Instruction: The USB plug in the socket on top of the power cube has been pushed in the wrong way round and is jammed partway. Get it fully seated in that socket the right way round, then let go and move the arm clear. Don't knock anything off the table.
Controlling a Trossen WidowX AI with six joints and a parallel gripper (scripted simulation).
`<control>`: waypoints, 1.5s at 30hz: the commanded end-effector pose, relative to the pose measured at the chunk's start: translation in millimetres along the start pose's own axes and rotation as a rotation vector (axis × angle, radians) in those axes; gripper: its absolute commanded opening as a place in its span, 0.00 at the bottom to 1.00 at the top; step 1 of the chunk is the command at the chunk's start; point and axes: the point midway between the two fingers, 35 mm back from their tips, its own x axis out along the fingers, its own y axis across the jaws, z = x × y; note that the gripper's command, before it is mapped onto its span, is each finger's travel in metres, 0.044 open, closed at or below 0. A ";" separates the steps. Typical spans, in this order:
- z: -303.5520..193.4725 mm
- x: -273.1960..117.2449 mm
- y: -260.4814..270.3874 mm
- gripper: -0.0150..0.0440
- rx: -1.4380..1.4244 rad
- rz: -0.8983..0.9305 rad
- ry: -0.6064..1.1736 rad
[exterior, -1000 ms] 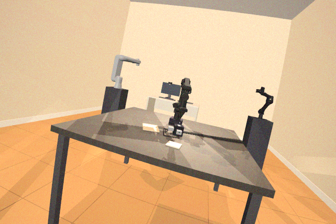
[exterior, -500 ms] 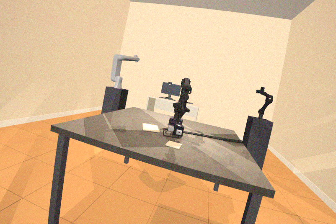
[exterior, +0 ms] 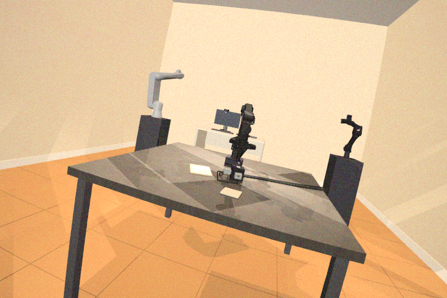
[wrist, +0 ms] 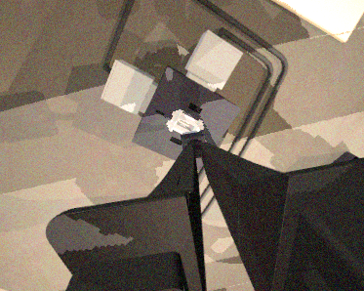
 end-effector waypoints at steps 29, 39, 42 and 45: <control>0.0 0.4 0.0 0.25 -0.838 0.000 0.000; 0.0 0.4 0.0 0.25 -1.099 0.000 0.000; 0.0 0.4 0.0 0.25 -1.178 0.000 0.000; 0.0 0.4 0.0 0.25 -1.256 0.000 0.000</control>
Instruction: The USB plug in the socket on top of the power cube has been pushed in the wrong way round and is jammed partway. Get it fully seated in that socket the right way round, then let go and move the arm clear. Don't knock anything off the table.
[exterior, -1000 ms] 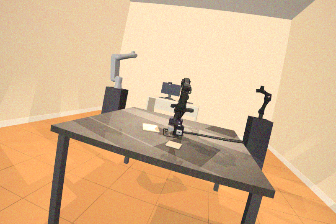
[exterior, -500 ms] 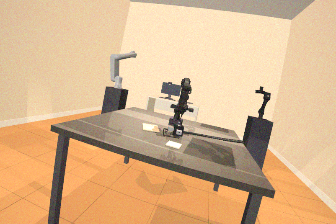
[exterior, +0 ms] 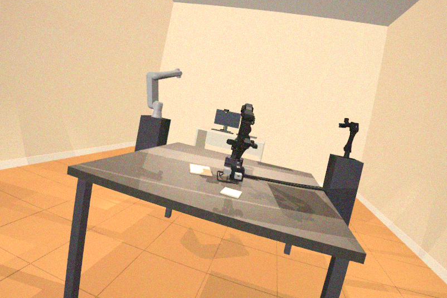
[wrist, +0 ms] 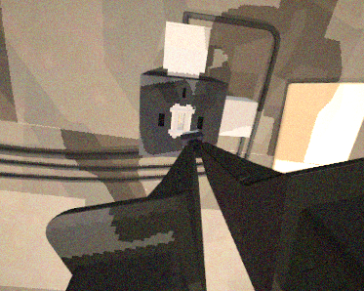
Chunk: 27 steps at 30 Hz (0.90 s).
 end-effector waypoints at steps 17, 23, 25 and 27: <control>0.0 0.4 0.0 0.25 -0.523 0.000 0.000; 0.0 0.4 0.0 0.25 -0.681 0.000 0.000; 0.0 0.4 0.0 0.25 -0.733 0.000 0.000; 0.0 0.5 0.0 0.25 -0.785 0.000 0.000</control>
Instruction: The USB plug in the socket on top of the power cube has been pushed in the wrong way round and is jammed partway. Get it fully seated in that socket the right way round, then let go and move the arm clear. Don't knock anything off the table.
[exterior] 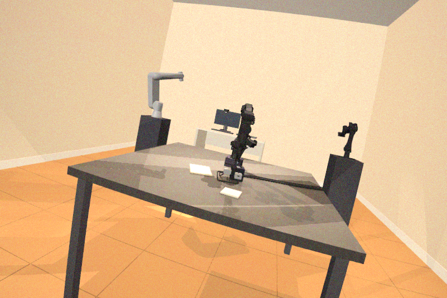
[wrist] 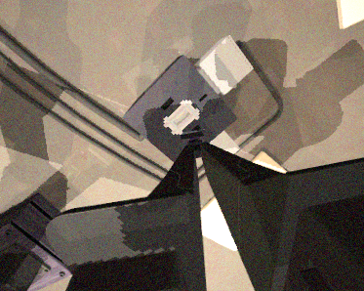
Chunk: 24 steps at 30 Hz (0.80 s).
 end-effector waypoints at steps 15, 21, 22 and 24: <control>0.0 0.5 0.0 0.25 -0.471 0.000 0.000; 0.0 0.5 0.0 0.25 -0.624 0.000 0.000; 0.0 0.5 0.0 0.25 -0.637 0.000 0.000; 0.0 0.5 0.0 0.25 -0.642 0.000 0.000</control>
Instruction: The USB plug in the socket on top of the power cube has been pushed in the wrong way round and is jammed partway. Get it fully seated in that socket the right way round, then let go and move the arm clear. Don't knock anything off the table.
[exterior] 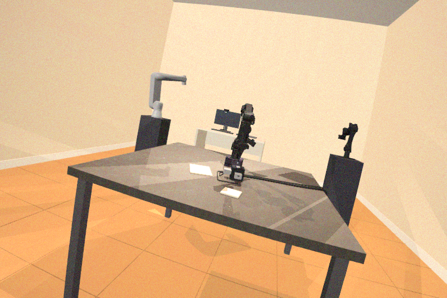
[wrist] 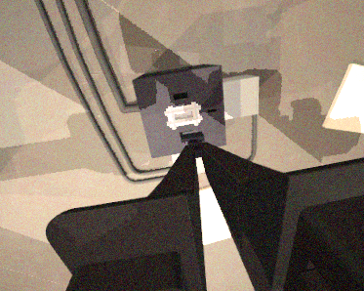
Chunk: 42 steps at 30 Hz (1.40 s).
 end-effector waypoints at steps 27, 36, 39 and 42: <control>0.9 1.9 0.2 0.25 -0.029 0.000 -0.007; 1.3 3.0 0.3 0.25 -0.028 0.000 -0.011; 1.5 3.3 0.4 0.25 -0.027 0.000 -0.013; 1.7 3.7 0.4 0.25 -0.027 0.000 -0.014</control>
